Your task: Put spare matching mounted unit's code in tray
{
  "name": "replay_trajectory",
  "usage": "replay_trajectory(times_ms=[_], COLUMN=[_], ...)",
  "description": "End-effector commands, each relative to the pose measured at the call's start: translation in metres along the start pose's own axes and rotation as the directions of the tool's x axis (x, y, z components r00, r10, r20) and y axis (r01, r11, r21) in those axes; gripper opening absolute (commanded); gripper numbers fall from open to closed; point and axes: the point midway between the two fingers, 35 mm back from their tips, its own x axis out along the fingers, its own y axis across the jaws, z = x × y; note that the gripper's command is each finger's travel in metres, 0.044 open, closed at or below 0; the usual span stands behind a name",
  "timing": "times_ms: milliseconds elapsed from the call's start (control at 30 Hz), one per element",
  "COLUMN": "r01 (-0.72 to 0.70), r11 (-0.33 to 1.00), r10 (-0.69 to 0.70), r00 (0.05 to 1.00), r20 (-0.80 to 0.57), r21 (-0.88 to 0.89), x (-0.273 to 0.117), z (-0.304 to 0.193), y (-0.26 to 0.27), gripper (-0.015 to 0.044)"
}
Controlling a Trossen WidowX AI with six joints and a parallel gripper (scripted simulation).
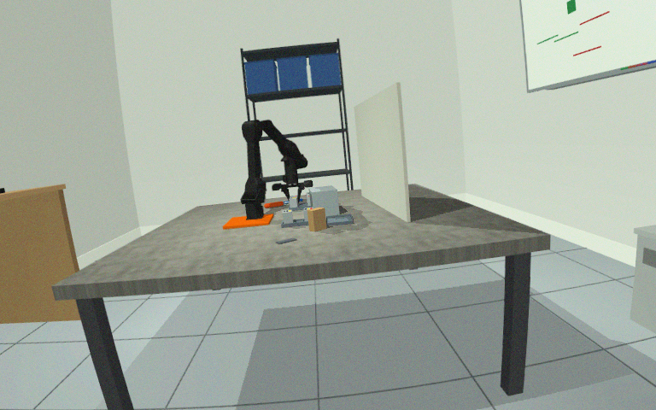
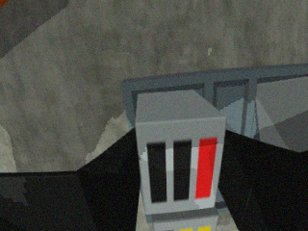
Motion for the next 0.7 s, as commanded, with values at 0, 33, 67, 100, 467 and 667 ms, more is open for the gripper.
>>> replay_trajectory(times_ms=[0, 33, 67, 100, 467, 667], r01=[0.0, 0.0, 0.0, 0.0, 0.001, 0.002], r11=[1.0, 1.0, 1.0, 1.0, 1.0, 1.0], r10=[0.0, 0.0, 0.0, 0.0, -0.001, -0.002], r00=[1.0, 1.0, 1.0, 1.0, 1.0, 1.0], r20=[0.001, 0.001, 0.001, 0.001, 0.001, 0.0], r21=[0.0, 0.0, 0.0, 0.0, 0.0, 0.001], x=[0.0, 0.0, 0.0, 0.0, -0.019, -0.054], z=[0.0, 0.0, 0.0, 0.0, 0.002, 0.002], y=[0.0, 0.0, 0.0, 0.0, -0.001, -0.002], gripper=[0.0043, 0.0017, 0.0, 0.0, 0.0, 0.0])
